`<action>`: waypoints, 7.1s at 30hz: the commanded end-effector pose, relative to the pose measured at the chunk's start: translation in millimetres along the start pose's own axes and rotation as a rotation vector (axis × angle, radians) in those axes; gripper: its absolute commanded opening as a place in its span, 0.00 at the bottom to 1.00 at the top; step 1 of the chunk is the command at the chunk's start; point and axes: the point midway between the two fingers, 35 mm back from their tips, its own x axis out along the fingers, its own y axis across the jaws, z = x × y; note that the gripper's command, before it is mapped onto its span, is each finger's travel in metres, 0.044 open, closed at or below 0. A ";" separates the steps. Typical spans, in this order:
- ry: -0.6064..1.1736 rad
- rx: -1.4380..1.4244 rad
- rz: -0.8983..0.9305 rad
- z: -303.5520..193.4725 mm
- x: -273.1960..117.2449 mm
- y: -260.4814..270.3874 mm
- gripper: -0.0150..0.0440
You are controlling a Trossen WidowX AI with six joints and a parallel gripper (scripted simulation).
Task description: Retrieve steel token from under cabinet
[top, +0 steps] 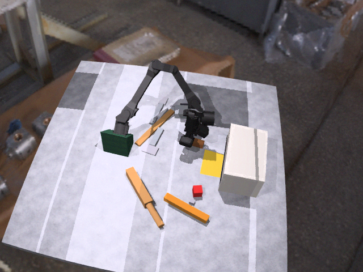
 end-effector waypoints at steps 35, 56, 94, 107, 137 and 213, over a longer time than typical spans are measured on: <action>0.007 0.010 -0.001 -46.7 1.0 2.5 0.25; 0.008 0.011 -0.001 -72.5 1.0 4.6 0.25; 0.006 0.009 0.000 -104.7 -0.4 10.0 0.25; 0.008 0.011 -0.001 -106.6 -1.1 11.8 0.52; 0.009 0.007 0.000 -107.0 -0.3 12.2 0.48; 0.006 0.017 -0.001 -33.5 -0.2 11.8 0.25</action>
